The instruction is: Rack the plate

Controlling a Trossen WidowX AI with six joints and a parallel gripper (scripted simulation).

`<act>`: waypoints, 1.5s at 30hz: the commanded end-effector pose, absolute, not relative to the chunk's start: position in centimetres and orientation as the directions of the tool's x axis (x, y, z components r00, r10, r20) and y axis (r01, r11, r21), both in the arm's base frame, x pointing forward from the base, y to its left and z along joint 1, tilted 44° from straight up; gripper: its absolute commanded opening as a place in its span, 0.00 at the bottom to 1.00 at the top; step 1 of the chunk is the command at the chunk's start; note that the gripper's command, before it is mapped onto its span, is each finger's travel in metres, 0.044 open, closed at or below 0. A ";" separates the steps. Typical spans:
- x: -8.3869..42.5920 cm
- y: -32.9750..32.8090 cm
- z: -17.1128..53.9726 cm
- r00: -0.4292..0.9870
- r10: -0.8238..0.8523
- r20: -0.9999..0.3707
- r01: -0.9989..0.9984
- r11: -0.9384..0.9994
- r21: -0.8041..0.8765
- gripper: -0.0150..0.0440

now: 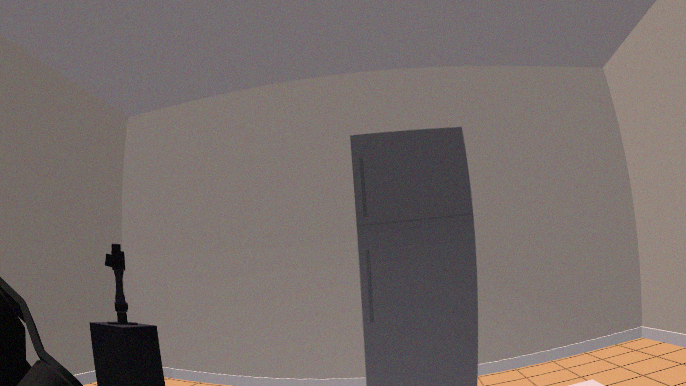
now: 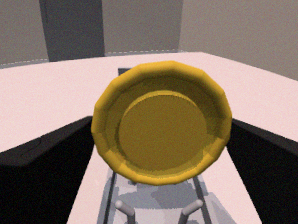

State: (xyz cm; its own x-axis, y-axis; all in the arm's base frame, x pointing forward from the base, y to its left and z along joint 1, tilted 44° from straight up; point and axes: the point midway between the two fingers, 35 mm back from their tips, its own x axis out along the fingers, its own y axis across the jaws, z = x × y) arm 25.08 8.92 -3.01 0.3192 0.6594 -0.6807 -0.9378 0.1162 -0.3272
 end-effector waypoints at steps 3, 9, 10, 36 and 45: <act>25.4 7.8 -4.6 0.320 0.659 -0.681 -0.938 0.117 -0.328 0.25; 25.3 8.0 -4.3 0.320 0.652 -0.687 -0.939 0.124 -0.320 0.25; 25.3 8.0 -4.3 0.320 0.652 -0.687 -0.939 0.124 -0.320 0.25; 25.3 8.0 -4.3 0.321 0.653 -0.686 -0.938 0.120 -0.325 0.93; 25.1 12.4 0.2 0.315 0.646 -0.695 -0.940 0.110 -0.323 0.93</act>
